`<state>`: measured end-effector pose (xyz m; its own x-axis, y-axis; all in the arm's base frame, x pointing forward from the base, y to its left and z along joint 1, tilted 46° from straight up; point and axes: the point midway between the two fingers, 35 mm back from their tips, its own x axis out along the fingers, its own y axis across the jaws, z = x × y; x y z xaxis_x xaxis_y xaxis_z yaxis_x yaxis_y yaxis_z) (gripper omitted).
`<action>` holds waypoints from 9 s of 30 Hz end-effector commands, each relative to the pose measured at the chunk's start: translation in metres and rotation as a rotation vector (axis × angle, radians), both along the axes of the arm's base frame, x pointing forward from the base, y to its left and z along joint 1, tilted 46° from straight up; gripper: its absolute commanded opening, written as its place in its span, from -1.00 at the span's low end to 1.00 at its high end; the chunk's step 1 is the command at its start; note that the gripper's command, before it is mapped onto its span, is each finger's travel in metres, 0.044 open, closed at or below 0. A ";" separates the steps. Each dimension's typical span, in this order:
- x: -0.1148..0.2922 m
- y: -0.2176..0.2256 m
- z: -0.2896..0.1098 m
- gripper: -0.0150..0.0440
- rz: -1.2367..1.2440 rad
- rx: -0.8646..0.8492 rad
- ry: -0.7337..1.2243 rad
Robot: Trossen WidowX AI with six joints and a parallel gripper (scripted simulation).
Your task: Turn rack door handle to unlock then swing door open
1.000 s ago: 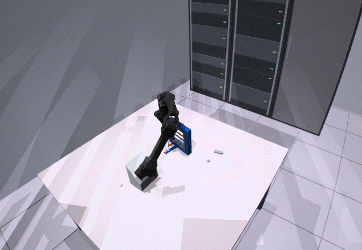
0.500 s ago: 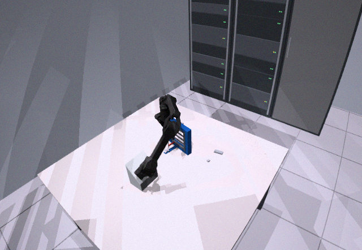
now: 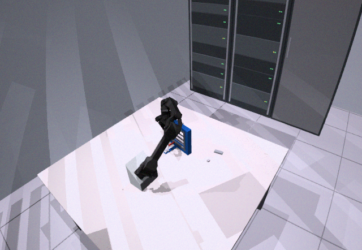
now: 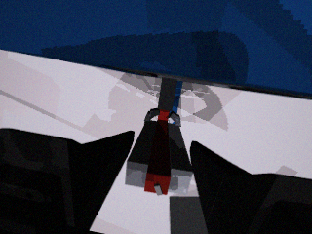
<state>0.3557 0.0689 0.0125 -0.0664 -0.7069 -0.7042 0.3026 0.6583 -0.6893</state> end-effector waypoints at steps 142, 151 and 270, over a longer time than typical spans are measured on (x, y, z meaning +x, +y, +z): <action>-0.001 0.001 -0.001 0.50 -0.688 -0.060 -0.686; -0.001 0.001 -0.001 0.50 -1.003 -0.090 -1.000; -0.098 -0.037 0.045 -0.42 -0.334 -0.030 -0.327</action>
